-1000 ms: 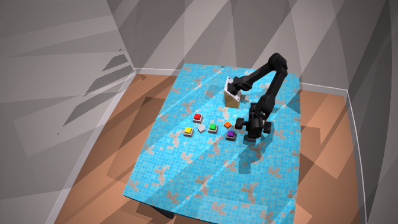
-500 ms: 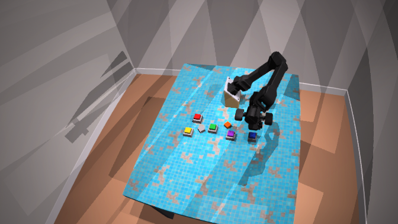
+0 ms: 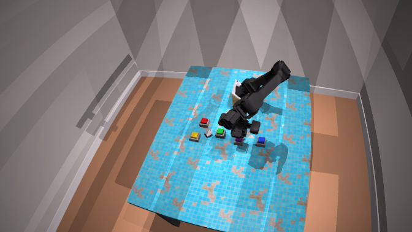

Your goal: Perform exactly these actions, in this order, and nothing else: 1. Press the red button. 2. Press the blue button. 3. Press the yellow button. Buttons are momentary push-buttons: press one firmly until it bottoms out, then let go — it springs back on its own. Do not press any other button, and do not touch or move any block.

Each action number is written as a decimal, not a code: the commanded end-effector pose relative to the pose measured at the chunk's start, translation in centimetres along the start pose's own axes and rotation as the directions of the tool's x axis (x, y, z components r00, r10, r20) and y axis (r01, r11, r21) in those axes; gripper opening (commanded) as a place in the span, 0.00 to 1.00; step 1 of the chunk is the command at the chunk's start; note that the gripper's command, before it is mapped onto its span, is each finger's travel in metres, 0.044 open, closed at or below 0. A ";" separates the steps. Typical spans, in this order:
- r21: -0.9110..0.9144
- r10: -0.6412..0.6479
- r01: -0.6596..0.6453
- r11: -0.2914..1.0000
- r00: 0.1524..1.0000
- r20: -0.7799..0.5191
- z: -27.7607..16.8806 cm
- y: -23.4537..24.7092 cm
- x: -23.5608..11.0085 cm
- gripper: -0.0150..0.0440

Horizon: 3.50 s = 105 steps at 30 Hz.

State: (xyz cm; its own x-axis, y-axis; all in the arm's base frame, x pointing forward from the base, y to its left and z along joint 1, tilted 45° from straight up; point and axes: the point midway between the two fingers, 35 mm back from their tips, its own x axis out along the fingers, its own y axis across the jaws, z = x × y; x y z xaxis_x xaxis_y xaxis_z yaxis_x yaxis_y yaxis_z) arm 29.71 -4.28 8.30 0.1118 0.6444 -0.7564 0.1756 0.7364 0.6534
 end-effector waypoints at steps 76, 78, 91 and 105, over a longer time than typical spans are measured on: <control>-0.082 0.055 -0.057 0.995 0.998 -0.016 -0.3 -25.3 12.6 0.29; -0.082 0.055 -0.057 0.995 0.998 -0.016 -0.3 -25.3 12.6 0.29; -0.075 0.028 -0.029 0.997 0.999 -0.015 2.1 -20.3 6.8 0.51; -0.070 0.012 -0.012 0.997 1.000 -0.002 1.6 1.9 2.0 0.93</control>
State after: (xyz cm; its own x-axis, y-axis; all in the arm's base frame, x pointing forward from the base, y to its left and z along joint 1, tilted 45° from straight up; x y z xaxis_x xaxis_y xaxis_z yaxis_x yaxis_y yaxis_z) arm 32.78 -5.73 4.29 0.1170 0.6409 -0.7587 0.0983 0.7527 0.6510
